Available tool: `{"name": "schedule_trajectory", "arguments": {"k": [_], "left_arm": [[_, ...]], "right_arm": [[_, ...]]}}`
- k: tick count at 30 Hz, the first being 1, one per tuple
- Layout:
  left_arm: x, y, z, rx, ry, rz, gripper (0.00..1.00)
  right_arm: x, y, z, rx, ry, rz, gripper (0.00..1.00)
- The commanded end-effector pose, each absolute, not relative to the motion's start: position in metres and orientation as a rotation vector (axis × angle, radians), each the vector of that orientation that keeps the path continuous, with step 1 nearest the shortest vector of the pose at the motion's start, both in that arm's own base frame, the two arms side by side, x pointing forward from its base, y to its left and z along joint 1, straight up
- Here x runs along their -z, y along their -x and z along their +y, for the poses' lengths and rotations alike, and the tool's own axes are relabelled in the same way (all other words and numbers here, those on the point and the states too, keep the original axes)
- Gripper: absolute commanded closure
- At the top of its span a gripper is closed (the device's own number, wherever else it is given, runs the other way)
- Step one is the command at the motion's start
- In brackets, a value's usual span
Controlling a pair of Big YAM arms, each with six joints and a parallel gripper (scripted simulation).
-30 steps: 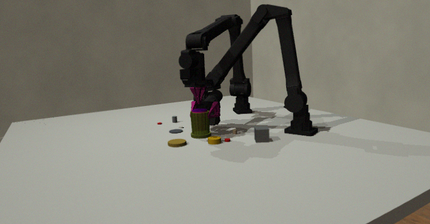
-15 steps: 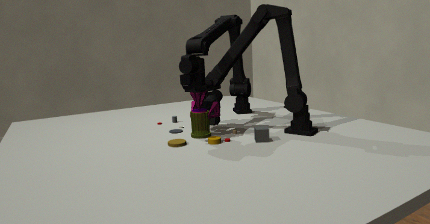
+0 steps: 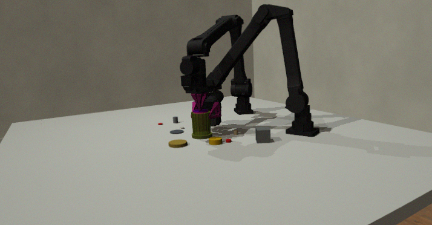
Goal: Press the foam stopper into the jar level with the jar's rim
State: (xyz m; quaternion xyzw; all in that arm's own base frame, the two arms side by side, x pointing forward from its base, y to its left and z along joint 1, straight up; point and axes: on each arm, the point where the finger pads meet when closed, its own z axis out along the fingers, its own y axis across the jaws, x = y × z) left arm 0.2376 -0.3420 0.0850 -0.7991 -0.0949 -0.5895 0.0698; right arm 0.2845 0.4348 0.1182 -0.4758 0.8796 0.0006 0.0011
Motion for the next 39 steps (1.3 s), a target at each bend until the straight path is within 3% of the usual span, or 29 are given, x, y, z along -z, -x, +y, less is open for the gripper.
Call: {"name": "schedule_trajectory", "arguments": {"k": [1,39], "left_arm": [[-0.093,-0.235,-0.347,1.805,2.43,-0.323,0.36],[-0.093,-0.235,-0.347,1.805,2.43,-0.323,0.36]], "right_arm": [[-0.11,-0.29,0.435,0.003,1.491,2.764,1.0],[-0.091,-0.288,0.433,0.016,1.498,2.779,1.0]]}}
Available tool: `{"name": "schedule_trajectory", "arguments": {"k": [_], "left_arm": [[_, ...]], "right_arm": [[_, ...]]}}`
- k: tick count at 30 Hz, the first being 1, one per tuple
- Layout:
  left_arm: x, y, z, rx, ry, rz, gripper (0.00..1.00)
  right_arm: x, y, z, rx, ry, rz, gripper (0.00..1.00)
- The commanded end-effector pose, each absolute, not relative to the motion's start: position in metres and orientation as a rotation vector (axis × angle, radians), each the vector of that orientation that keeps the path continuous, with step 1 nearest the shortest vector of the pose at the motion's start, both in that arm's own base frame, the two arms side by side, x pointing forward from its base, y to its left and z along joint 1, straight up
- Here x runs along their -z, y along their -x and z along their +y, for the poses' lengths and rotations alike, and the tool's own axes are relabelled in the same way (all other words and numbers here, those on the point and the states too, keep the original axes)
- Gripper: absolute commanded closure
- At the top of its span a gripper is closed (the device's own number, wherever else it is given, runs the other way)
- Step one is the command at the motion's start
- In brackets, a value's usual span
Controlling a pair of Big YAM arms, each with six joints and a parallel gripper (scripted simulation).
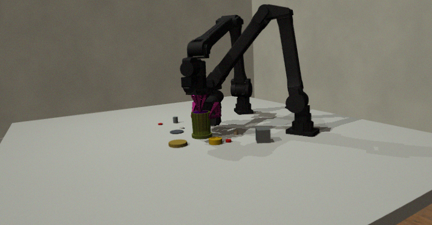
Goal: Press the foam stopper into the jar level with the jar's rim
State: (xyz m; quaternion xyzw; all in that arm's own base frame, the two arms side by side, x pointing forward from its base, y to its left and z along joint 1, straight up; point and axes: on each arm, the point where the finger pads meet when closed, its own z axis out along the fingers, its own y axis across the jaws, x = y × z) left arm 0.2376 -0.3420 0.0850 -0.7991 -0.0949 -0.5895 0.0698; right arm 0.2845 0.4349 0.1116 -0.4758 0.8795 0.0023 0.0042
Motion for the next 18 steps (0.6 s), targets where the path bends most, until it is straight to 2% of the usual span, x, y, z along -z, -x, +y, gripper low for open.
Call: {"name": "schedule_trajectory", "arguments": {"k": [1,18], "left_arm": [[-0.093,-0.235,-0.347,1.805,2.43,-0.323,0.36],[-0.093,-0.235,-0.347,1.805,2.43,-0.323,0.36]], "right_arm": [[-0.09,-0.288,0.433,0.016,1.498,2.779,1.0],[-0.08,-0.288,0.432,0.023,1.5,2.786,1.0]]}}
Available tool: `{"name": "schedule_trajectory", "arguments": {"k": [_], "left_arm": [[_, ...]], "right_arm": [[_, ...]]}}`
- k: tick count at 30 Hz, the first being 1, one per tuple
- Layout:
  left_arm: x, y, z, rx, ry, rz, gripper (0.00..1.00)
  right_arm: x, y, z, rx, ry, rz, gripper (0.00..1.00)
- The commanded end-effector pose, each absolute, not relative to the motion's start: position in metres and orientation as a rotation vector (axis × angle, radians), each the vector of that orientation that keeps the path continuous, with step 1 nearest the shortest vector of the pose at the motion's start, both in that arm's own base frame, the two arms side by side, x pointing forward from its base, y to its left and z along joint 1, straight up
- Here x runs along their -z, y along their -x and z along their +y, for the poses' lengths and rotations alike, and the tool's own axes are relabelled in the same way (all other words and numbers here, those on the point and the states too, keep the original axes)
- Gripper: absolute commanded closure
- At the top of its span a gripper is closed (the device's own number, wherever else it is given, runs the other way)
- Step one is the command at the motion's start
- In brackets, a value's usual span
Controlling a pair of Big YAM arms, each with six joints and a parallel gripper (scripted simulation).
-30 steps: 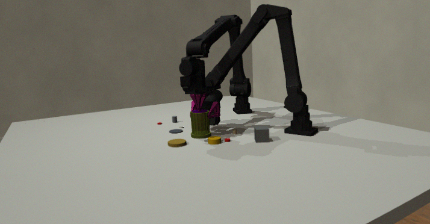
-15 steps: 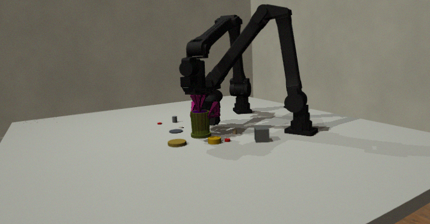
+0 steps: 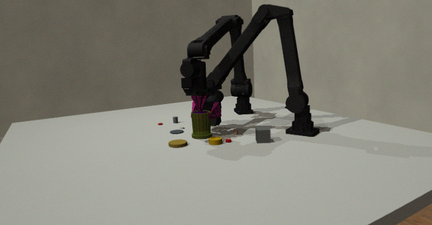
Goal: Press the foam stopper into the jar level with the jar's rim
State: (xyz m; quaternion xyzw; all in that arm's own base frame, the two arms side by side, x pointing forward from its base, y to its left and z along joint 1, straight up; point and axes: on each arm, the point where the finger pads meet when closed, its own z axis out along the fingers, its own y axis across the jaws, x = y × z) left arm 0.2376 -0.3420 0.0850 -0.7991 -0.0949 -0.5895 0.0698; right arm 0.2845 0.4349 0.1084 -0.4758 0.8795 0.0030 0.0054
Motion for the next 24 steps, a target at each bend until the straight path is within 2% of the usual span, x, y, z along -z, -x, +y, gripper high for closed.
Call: {"name": "schedule_trajectory", "arguments": {"k": [1,24], "left_arm": [[-0.093,-0.235,-0.347,1.805,2.43,-0.323,0.36],[-0.093,-0.235,-0.347,1.805,2.43,-0.323,0.36]], "right_arm": [[-0.079,-0.288,0.432,0.025,1.501,2.788,1.0],[-0.065,-0.287,0.43,0.035,1.505,2.799,1.0]]}}
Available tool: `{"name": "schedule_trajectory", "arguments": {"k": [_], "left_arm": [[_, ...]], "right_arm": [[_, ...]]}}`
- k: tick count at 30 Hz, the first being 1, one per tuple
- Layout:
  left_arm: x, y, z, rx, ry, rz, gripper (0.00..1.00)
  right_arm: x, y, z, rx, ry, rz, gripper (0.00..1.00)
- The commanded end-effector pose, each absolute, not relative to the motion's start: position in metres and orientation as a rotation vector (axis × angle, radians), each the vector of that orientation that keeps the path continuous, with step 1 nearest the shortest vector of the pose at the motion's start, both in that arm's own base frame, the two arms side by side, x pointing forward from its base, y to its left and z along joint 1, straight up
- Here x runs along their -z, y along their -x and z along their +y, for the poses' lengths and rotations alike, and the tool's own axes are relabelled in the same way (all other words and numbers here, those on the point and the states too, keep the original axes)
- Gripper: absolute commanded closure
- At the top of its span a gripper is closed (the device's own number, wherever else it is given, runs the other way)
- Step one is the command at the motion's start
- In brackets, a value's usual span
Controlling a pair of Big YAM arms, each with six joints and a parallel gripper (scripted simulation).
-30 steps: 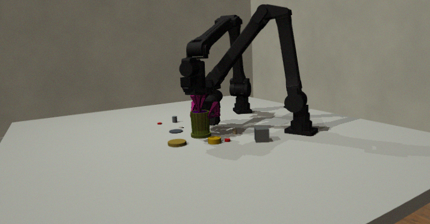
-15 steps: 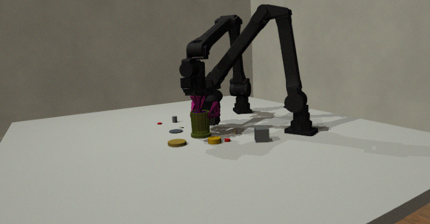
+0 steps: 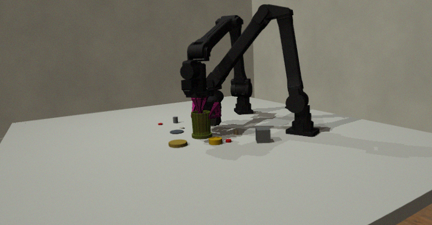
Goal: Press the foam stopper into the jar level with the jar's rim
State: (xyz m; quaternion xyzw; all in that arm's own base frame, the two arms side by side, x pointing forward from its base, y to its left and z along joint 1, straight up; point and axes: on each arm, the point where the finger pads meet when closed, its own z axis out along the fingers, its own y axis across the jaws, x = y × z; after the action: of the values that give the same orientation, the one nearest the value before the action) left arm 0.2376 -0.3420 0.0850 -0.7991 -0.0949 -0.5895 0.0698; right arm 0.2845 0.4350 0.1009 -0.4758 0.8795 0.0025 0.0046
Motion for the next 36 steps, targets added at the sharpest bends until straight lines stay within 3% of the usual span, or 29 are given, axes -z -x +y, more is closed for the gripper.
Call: {"name": "schedule_trajectory", "arguments": {"k": [1,36], "left_arm": [[-0.093,-0.235,-0.347,1.805,2.43,-0.323,0.36],[-0.093,-0.235,-0.347,1.805,2.43,-0.323,0.36]], "right_arm": [[-0.065,-0.287,0.43,0.034,1.504,2.798,1.0],[-0.163,-0.298,0.446,-0.042,1.461,2.719,1.0]]}}
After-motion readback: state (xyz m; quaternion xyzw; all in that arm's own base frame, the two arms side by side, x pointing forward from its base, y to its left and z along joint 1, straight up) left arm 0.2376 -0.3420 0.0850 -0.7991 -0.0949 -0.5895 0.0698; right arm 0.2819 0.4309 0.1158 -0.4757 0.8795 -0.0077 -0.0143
